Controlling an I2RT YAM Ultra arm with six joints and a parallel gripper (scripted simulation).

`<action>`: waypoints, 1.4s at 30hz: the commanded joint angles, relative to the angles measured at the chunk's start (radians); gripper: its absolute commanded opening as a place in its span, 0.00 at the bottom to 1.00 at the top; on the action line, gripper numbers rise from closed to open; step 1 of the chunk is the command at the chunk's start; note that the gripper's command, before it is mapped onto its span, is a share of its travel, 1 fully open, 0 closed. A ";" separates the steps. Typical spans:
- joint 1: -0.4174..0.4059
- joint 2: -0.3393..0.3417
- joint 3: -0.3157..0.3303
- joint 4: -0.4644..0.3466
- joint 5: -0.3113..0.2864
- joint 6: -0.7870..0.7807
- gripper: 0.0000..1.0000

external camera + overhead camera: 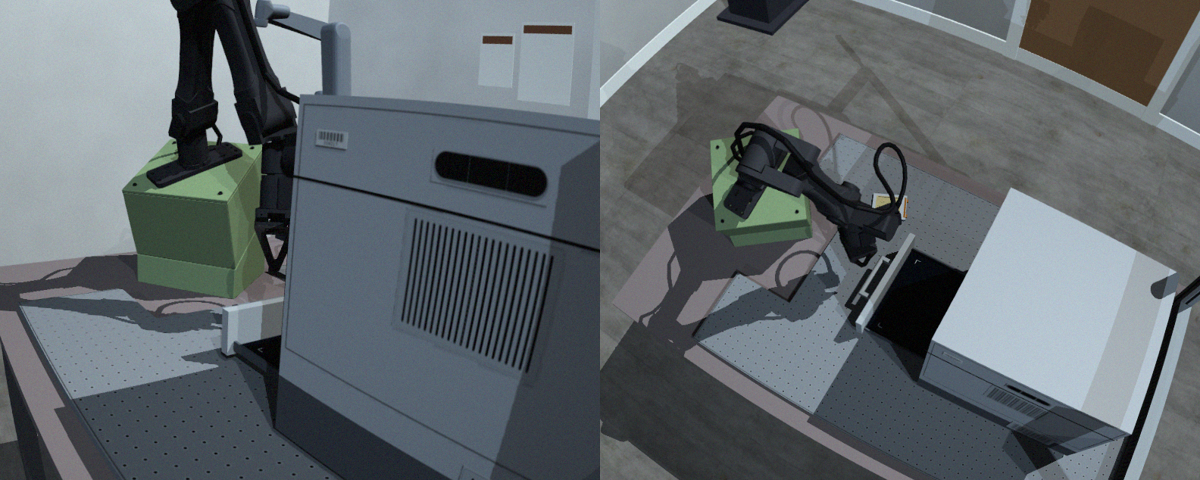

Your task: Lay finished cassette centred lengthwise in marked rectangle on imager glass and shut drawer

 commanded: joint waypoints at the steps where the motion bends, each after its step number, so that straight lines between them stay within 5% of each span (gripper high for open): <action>1: -0.001 -0.029 -0.033 0.073 0.002 -0.155 0.35; 17: -0.036 -0.065 -0.142 0.265 -0.067 -0.719 0.35; 42: -0.043 -0.062 -0.162 0.291 -0.102 -0.777 0.35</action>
